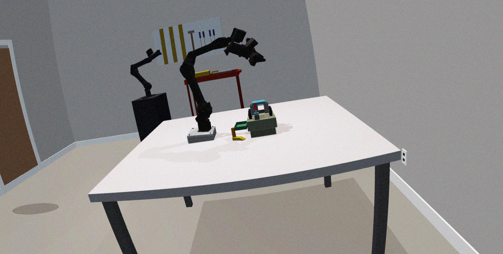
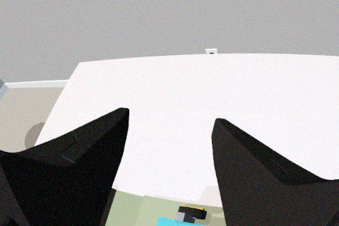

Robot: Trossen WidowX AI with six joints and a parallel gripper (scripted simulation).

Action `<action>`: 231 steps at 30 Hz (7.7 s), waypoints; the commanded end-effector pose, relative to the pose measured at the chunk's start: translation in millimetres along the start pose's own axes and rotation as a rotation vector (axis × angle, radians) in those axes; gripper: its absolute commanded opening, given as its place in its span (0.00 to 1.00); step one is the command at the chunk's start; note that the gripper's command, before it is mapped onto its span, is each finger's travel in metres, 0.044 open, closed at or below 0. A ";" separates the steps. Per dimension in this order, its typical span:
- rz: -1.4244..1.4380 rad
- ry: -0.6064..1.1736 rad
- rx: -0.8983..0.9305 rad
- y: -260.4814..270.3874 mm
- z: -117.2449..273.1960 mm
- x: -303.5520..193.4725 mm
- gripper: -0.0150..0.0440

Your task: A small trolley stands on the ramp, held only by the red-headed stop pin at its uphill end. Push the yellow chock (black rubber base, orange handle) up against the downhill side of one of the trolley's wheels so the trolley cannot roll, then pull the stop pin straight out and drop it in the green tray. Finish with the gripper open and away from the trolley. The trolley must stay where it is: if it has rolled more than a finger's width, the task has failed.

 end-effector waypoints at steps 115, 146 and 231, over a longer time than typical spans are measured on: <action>-1.724 0.154 -1.261 -195.1 28.1 -327.1 0.30; -1.727 0.156 -1.269 -152.4 72.3 -257.6 0.25; -0.133 0.944 -0.570 -135.1 95.3 -211.8 0.25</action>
Point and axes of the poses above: the point midway between the two fingers, 35 mm back from their tips, its own z axis back along the fingers, its own y axis across the jaws, x = y × z, the point moved 2 cm from there along z, back along the fingers, and after that the axes turned 1 degree about -z, right-handed, at the moved point
